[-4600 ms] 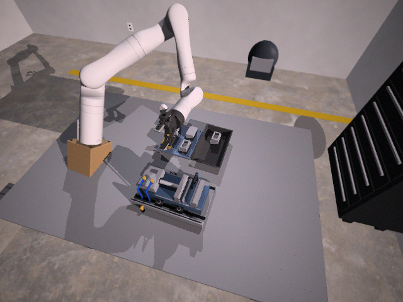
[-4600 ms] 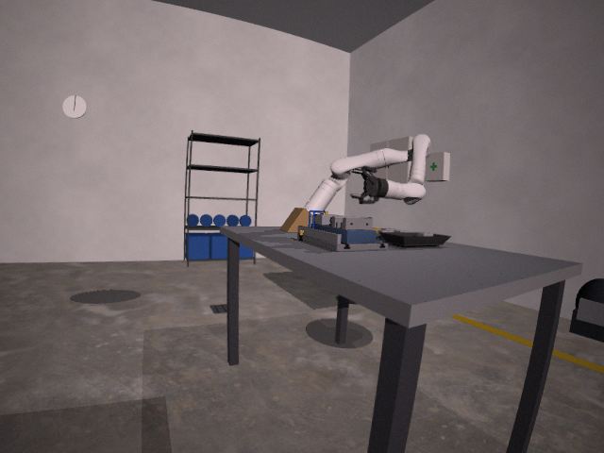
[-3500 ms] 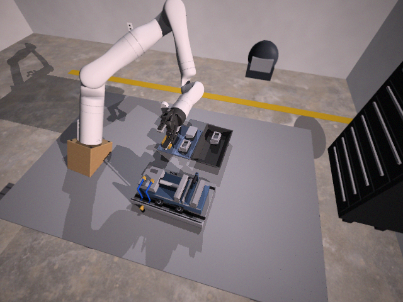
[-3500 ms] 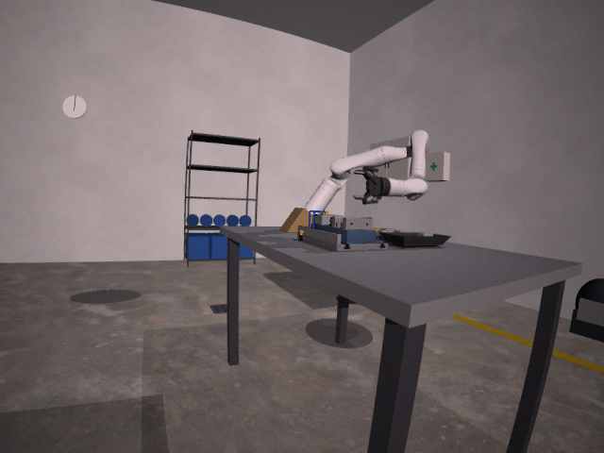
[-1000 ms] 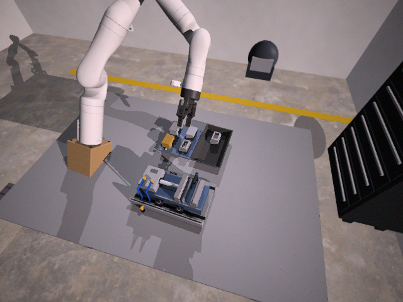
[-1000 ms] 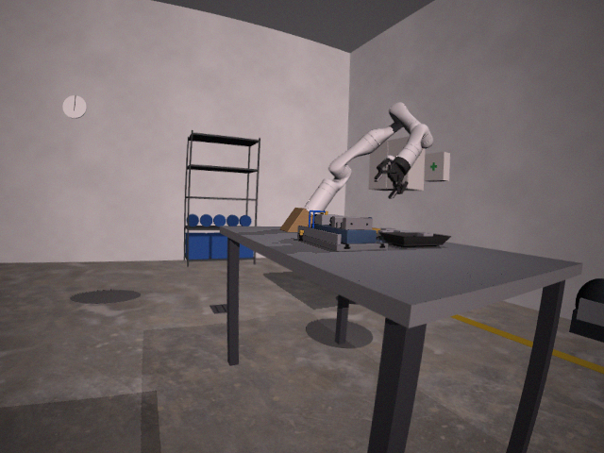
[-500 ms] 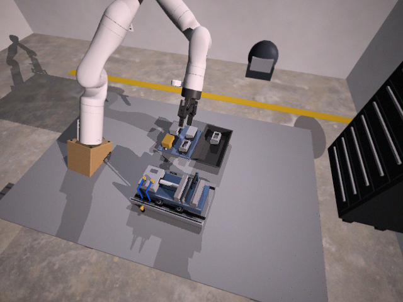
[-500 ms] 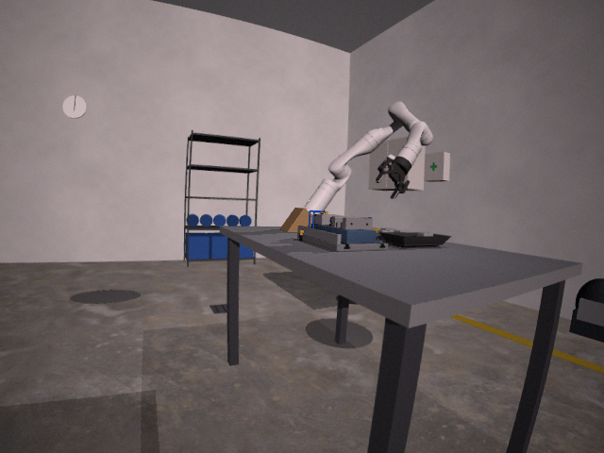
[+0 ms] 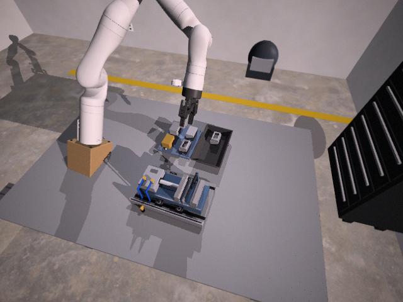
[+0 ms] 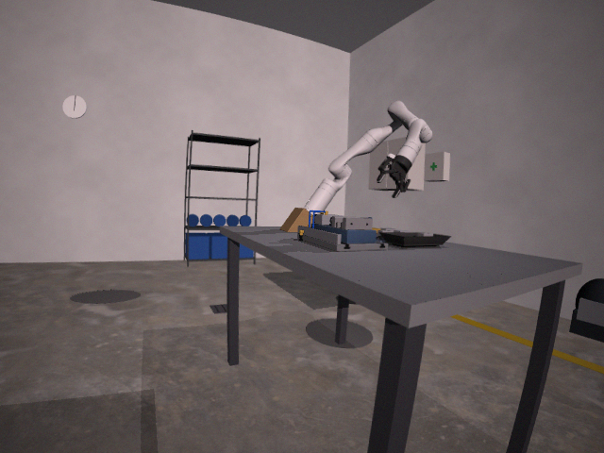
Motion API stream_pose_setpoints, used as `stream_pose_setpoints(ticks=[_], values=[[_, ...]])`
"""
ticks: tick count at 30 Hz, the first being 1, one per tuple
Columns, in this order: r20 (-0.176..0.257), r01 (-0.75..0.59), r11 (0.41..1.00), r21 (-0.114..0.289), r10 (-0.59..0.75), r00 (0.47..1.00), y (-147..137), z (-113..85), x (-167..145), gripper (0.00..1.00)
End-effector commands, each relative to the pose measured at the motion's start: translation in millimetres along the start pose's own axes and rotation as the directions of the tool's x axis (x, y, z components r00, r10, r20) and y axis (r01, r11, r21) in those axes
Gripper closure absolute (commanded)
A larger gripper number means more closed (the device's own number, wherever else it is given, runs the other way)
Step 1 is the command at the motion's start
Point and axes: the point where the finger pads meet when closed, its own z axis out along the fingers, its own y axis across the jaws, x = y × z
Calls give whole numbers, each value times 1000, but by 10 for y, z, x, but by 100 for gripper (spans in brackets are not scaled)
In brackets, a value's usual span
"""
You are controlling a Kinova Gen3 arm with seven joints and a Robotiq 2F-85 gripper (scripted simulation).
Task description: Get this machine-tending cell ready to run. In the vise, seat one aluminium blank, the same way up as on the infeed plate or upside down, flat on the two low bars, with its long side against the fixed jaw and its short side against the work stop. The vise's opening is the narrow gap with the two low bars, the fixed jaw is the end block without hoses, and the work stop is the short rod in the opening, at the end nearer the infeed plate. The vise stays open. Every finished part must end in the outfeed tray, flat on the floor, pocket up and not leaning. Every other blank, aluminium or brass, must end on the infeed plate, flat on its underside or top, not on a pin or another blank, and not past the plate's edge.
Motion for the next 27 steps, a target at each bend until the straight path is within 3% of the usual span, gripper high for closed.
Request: stream_pose_setpoints(ticks=[1,6,7,16,17,23,24,27], values=[[2,-4,1000,-21,4,1000,1,-19,-21,0],[2,-4,1000,-21,4,1000,1,-19,-21,0],[-1,-2,999,-51,2,1000,33,-31,-33,0],[-1,-2,999,-51,2,1000,33,-31,-33,0],[-2,-1,997,-81,1,1000,64,-46,-48,0],[-2,-1,997,-81,1,1000,64,-46,-48,0],[-2,1,994,-111,-1,1000,94,-63,-66,0],[-2,1,994,-111,-1,1000,94,-63,-66,0]])
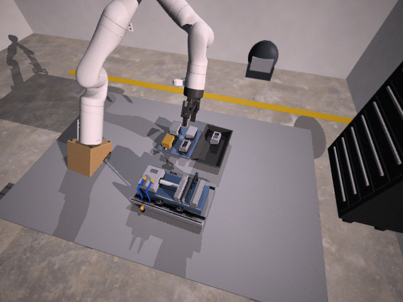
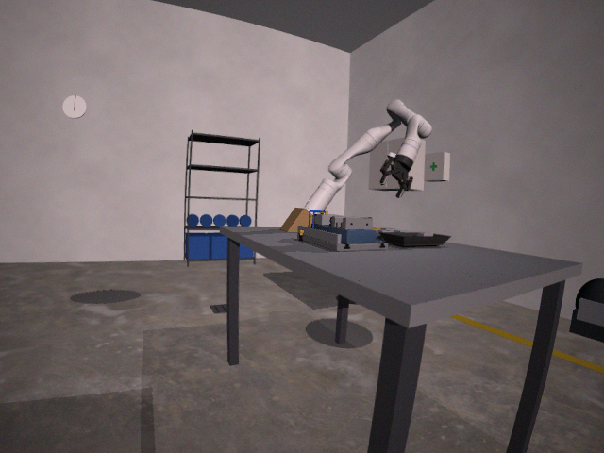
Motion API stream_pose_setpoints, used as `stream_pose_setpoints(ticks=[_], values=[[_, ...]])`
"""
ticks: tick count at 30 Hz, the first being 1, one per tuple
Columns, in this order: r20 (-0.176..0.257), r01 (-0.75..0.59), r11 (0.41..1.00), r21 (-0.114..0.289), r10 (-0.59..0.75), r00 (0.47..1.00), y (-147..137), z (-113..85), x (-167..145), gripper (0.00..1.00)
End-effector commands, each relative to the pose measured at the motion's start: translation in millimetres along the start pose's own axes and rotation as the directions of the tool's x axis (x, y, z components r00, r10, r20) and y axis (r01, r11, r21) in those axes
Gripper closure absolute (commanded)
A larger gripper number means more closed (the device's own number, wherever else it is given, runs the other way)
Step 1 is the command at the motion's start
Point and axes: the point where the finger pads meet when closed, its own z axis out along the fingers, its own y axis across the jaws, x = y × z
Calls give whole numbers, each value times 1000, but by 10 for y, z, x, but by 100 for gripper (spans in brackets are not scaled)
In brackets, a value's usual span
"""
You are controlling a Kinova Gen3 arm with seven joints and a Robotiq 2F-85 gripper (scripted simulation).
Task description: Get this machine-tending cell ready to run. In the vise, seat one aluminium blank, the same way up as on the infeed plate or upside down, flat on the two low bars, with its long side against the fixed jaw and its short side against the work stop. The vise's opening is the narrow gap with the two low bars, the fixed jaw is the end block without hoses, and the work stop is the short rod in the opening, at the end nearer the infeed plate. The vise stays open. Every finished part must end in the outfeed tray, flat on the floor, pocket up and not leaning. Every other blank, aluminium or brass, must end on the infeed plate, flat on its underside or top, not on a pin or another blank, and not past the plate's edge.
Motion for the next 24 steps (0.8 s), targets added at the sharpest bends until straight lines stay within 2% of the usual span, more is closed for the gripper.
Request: stream_pose_setpoints(ticks=[1,6,7,13,14,23,24], values=[[2,-8,1000,0,8,1000,-38,-9,-11,0],[2,-8,1000,0,8,1000,-38,-9,-11,0],[4,-6,1000,-29,6,1000,-7,-26,-31,0],[4,-6,1000,-29,6,1000,-7,-26,-31,0],[2,-4,998,-59,5,1000,24,-37,-46,0],[2,-4,998,-59,5,1000,24,-37,-46,0],[0,-3,996,-88,3,1000,57,-45,-59,0]])
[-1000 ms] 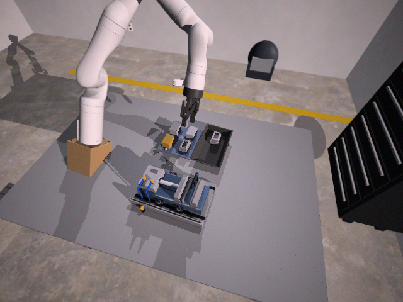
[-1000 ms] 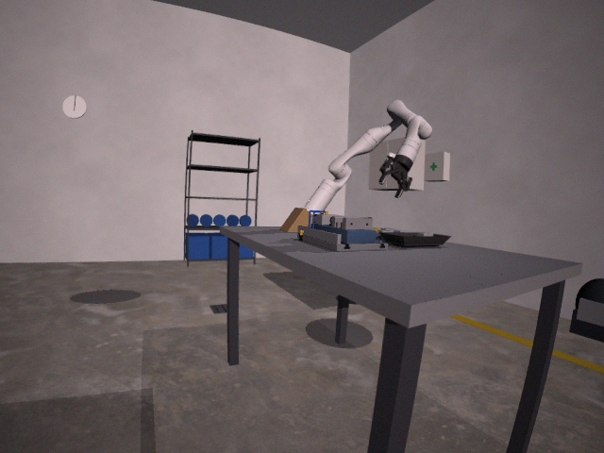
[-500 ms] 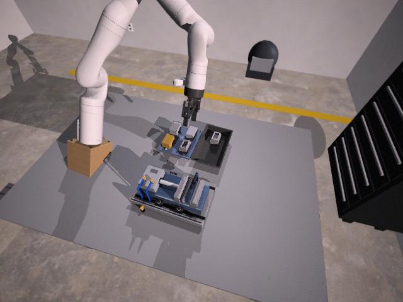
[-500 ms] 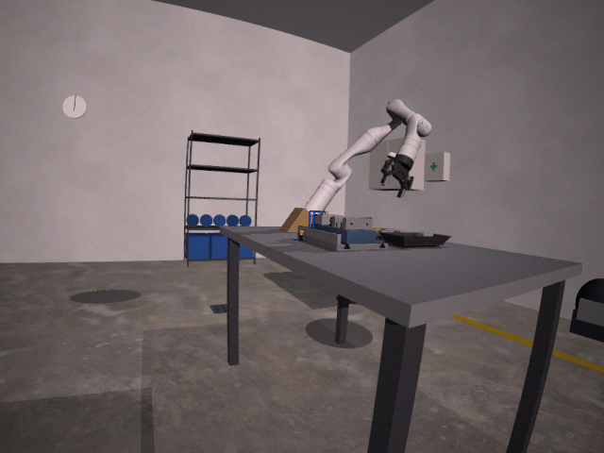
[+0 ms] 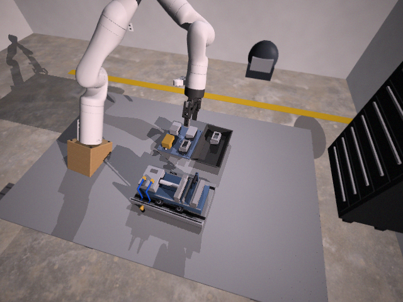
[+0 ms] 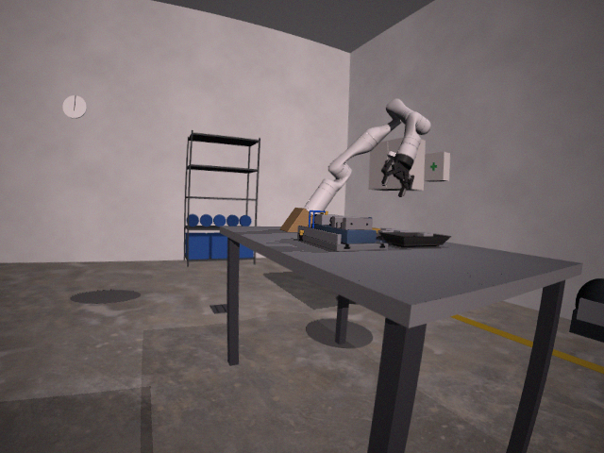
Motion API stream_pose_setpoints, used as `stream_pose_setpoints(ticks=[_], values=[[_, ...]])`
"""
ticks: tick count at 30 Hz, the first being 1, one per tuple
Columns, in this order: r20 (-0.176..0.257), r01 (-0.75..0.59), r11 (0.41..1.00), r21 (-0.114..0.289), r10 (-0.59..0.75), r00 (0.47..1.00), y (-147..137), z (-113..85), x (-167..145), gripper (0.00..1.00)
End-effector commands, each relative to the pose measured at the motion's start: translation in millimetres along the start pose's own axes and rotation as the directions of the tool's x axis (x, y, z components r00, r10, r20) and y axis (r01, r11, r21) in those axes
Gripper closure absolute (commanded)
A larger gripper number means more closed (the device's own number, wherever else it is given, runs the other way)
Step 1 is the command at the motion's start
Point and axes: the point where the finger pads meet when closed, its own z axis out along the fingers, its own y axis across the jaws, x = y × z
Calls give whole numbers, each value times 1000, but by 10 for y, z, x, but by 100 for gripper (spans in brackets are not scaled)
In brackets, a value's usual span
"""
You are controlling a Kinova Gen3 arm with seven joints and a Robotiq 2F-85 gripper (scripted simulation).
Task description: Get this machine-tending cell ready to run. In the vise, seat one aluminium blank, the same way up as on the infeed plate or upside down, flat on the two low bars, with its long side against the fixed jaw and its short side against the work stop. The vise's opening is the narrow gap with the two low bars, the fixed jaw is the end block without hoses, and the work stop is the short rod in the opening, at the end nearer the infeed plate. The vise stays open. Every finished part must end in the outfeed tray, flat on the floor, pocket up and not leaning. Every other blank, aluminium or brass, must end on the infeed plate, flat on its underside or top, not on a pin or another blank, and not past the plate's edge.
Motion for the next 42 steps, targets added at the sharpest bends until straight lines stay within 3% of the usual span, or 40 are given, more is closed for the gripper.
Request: stream_pose_setpoints(ticks=[1,6,7,16,17,22,23,28,29,35,36,41,42], values=[[1,-3,1000,-20,3,1000,3,-11,-18,0],[1,-3,1000,-20,3,1000,3,-11,-18,0],[-1,-2,999,-48,2,1000,35,-20,-32,0],[-1,-2,999,-48,2,1000,35,-20,-32,0],[-1,0,997,-77,0,1000,66,-31,-49,0],[-1,0,997,-77,0,1000,66,-31,-49,0],[1,2,995,-104,-2,1000,95,-44,-67,0],[1,2,995,-104,-2,1000,95,-44,-67,0],[1,3,991,-130,-3,1000,124,-55,-83,0],[1,3,991,-130,-3,1000,124,-55,-83,0],[-2,4,988,-156,-5,1000,154,-59,-94,0],[-2,4,988,-156,-5,1000,154,-59,-94,0],[-3,6,983,-181,-6,1000,182,-65,-106,0]])
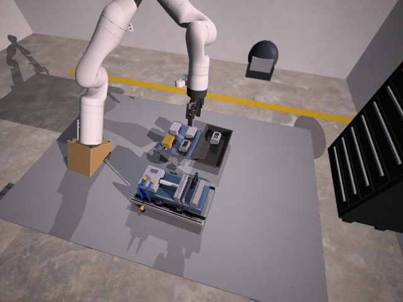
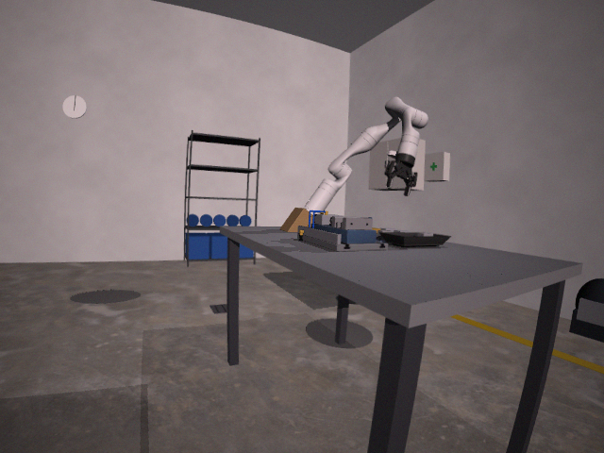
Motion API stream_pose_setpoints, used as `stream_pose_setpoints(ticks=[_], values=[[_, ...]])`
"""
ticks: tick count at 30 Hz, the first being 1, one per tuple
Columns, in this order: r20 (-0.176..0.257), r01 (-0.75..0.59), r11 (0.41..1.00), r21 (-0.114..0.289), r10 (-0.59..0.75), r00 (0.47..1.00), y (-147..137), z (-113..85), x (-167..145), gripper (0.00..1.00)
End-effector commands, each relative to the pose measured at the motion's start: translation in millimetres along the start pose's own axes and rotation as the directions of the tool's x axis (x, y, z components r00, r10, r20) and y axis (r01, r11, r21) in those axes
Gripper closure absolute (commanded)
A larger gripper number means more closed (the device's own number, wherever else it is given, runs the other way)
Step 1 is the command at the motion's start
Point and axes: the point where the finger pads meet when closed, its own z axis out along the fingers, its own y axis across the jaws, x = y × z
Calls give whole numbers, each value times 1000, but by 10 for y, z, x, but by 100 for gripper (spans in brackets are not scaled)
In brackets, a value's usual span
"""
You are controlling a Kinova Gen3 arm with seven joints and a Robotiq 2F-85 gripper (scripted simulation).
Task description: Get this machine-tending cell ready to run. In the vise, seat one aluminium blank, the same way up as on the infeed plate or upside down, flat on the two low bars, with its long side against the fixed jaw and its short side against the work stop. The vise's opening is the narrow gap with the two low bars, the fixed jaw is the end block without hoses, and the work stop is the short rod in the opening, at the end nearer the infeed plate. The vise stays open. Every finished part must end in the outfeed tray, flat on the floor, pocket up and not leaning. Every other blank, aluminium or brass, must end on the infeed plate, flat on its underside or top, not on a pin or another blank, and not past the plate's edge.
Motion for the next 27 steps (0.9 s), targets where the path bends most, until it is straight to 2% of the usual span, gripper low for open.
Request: stream_pose_setpoints(ticks=[1,8,9,14,15,20,21,26,27], values=[[1,-4,1000,-17,4,1000,-3,-7,-17,0],[1,-4,1000,-17,4,1000,-3,-7,-17,0],[0,-3,999,-41,3,1000,24,-11,-30,0],[0,-3,999,-41,3,1000,24,-11,-30,0],[0,-1,998,-64,1,1000,50,-16,-44,0],[0,-1,998,-64,1,1000,50,-16,-44,0],[1,0,996,-85,0,1000,74,-23,-58,0],[1,0,996,-85,0,1000,74,-23,-58,0],[2,2,994,-105,-1,1000,96,-30,-72,0]])
